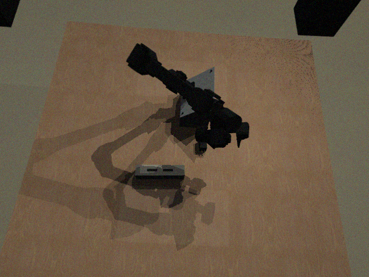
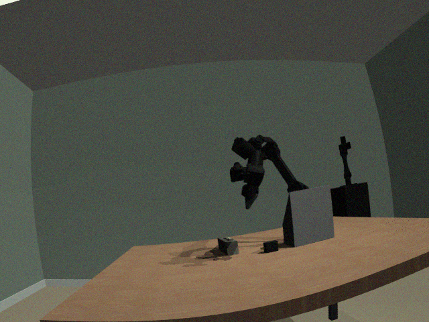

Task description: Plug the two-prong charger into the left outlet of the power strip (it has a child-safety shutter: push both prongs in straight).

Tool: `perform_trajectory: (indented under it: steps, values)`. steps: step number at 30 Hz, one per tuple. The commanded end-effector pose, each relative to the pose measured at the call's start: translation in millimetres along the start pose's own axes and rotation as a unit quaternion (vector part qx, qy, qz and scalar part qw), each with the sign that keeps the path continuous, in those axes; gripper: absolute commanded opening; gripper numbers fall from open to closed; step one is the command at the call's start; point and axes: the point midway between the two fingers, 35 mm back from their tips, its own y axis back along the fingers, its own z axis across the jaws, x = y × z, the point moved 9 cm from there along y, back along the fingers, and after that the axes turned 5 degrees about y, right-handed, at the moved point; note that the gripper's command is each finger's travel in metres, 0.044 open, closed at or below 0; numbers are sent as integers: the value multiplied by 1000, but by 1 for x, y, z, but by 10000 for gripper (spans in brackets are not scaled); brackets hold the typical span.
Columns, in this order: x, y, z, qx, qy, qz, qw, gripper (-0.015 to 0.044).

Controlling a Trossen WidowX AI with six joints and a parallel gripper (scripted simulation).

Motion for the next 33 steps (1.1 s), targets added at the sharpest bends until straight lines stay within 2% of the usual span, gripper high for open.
perform_trajectory:
  steps: [1,16,33]
  values:
    - [12,-20,-11,41,18,42,998,440]
    - [64,-77,-62,175,79,223,956,440]
    - [71,-91,-69,177,80,225,955,440]
